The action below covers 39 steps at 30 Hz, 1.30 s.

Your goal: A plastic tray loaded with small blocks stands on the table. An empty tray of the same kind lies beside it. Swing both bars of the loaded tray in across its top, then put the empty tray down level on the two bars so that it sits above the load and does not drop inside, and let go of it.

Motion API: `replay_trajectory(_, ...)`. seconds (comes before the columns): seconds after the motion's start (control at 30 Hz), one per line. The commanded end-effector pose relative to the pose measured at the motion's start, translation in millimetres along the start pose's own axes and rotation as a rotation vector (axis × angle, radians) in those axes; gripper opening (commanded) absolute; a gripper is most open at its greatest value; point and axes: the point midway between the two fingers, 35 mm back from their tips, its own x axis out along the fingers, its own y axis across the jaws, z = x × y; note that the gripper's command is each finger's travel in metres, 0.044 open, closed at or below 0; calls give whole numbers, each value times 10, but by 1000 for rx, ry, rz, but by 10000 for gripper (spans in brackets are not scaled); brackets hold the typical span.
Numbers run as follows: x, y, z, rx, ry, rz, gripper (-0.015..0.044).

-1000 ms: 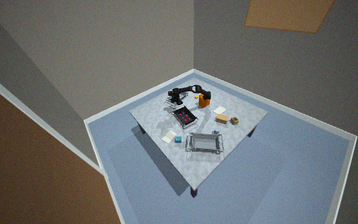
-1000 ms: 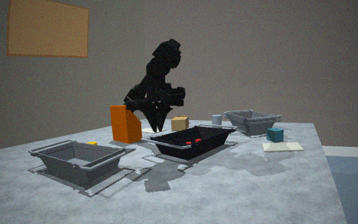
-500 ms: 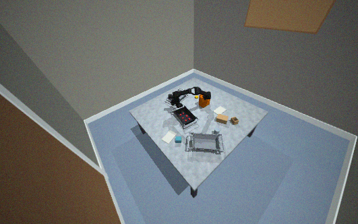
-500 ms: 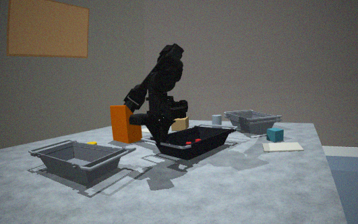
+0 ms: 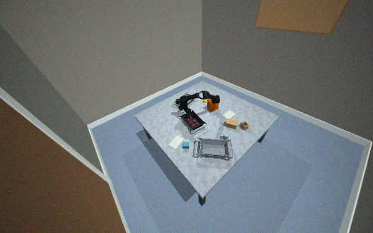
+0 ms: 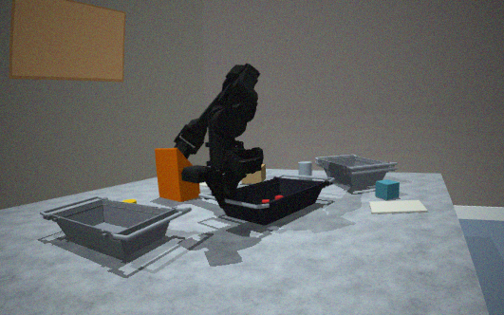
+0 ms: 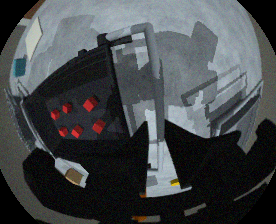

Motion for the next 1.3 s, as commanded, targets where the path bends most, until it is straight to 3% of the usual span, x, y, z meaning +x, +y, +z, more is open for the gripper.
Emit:
replay_trajectory(0.0,-161,98,23,-10,-11,0,81)
replay_trajectory(0.47,-241,402,19,-9,-10,2,81)
replay_trajectory(0.83,-34,705,18,-9,-10,5,81)
replay_trajectory(1.27,-475,640,24,-9,-10,2,81)
